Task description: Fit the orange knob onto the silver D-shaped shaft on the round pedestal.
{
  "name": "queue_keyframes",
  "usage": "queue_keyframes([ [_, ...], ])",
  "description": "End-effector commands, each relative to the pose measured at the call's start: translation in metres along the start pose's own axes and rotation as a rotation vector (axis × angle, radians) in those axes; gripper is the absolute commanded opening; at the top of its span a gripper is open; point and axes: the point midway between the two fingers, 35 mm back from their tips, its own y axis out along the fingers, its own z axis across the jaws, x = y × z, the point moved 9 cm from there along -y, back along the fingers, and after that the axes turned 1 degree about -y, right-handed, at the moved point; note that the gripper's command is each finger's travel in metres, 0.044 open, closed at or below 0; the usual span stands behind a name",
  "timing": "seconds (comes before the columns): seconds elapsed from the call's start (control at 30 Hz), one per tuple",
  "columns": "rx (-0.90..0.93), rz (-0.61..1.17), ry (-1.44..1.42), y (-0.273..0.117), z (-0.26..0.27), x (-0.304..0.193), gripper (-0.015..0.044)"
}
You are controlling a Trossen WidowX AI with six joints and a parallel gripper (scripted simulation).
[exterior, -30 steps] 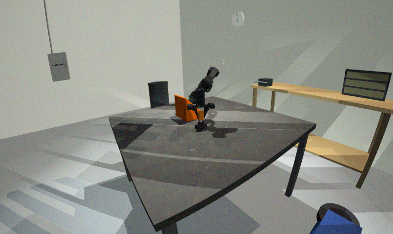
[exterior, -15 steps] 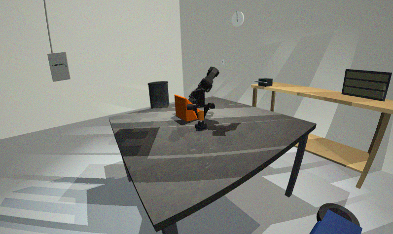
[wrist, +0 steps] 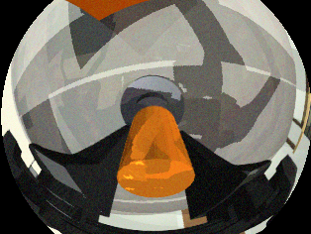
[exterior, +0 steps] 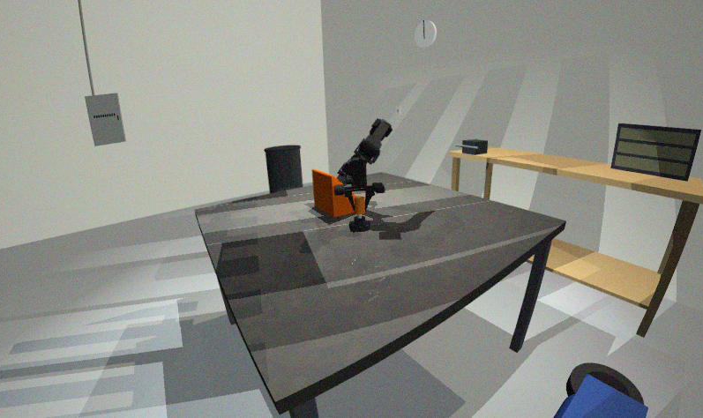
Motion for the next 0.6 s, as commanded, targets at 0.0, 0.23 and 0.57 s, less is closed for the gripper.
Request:
queue_keyframes([
  [0.0,-0.002,0.003,0.024,-0.0005,0.001,-0.0006,0.0],
  [0.23,-0.002,0.003,0.024,0.0024,0.0016,0.0011,0.0],
  [0.57,-0.002,0.003,0.024,0.0033,-0.0001,0.0001,0.0],
])
